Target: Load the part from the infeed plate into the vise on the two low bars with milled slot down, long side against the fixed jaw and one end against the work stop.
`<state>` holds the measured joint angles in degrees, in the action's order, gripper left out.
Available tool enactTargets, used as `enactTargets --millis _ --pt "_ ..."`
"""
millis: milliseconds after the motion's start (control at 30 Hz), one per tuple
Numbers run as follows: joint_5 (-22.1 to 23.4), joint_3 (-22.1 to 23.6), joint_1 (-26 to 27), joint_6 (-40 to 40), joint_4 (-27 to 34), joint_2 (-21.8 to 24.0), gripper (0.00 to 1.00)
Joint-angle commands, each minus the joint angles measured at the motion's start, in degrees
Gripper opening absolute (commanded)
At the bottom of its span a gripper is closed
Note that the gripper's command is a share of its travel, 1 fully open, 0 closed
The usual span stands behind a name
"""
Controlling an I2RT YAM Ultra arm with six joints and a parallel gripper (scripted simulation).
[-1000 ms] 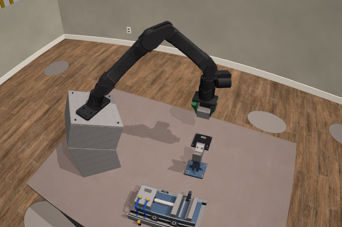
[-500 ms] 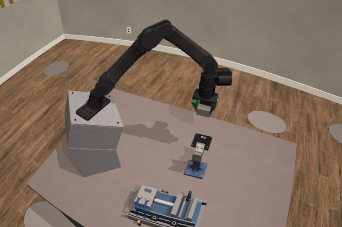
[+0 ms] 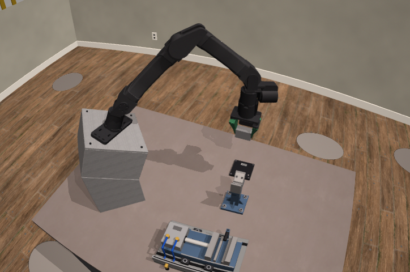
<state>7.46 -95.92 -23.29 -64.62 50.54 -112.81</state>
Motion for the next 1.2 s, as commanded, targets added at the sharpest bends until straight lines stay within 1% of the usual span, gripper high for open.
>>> enactTargets --millis 0,1167 --pt "0.7 -2.2 0.8 -0.3 0.8 2.4 0.0" --pt "1.0 -2.0 1.5 -1.1 0.7 2.4 0.0"
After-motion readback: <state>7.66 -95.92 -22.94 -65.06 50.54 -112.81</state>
